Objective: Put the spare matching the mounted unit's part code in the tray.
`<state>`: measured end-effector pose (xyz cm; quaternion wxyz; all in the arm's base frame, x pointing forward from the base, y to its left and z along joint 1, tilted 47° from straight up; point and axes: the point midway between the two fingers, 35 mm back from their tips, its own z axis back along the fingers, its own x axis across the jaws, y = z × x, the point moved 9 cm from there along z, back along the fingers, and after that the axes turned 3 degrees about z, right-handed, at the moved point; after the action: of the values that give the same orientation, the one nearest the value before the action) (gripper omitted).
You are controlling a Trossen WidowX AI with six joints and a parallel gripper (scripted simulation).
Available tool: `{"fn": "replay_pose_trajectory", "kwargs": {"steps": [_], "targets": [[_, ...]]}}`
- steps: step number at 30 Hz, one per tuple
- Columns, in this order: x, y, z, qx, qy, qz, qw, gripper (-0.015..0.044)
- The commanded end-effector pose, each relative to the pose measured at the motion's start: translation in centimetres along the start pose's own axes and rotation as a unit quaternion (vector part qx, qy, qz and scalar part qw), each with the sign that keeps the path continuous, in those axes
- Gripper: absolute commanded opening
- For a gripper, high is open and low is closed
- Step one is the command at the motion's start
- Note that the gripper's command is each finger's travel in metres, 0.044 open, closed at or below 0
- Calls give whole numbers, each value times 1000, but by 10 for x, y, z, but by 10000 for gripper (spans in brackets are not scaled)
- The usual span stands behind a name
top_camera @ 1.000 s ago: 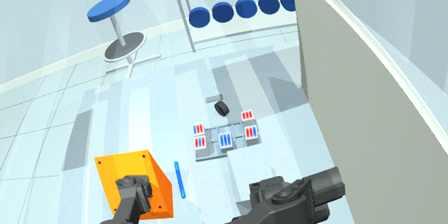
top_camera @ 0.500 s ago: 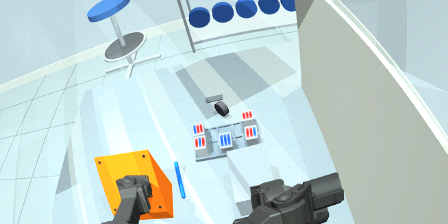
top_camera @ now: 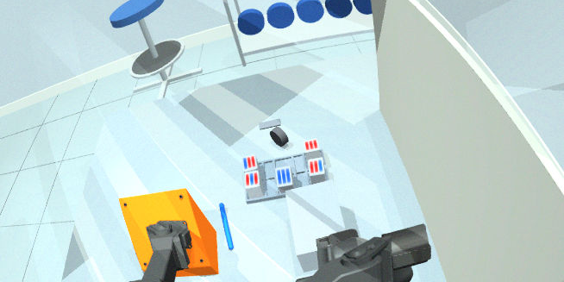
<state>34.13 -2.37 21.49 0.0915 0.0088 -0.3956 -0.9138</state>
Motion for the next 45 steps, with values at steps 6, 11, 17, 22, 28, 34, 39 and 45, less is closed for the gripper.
{"fn": "replay_pose_trajectory", "kwargs": {"steps": [6, 11, 17, 22, 28, 34, 39, 45], "targets": [[0, 0, -7, 2, 0, 1, 1000, 0], [1, 0, -11, 2, 0, 1, 1000, 0], [1, 0, -16, 2, 0, 1, 1000, 0], [2, 1, -20, 3, 0, 1, 1000, 0], [2, 1, -25, 3, 0, 1, 1000, 0], [3, 1, -30, 4, 0, 1, 1000, 0], [4, 1, -34, 5, 0, 1, 1000, 0], [5, 1, -39, 5, 0, 1, 1000, 0]]}}
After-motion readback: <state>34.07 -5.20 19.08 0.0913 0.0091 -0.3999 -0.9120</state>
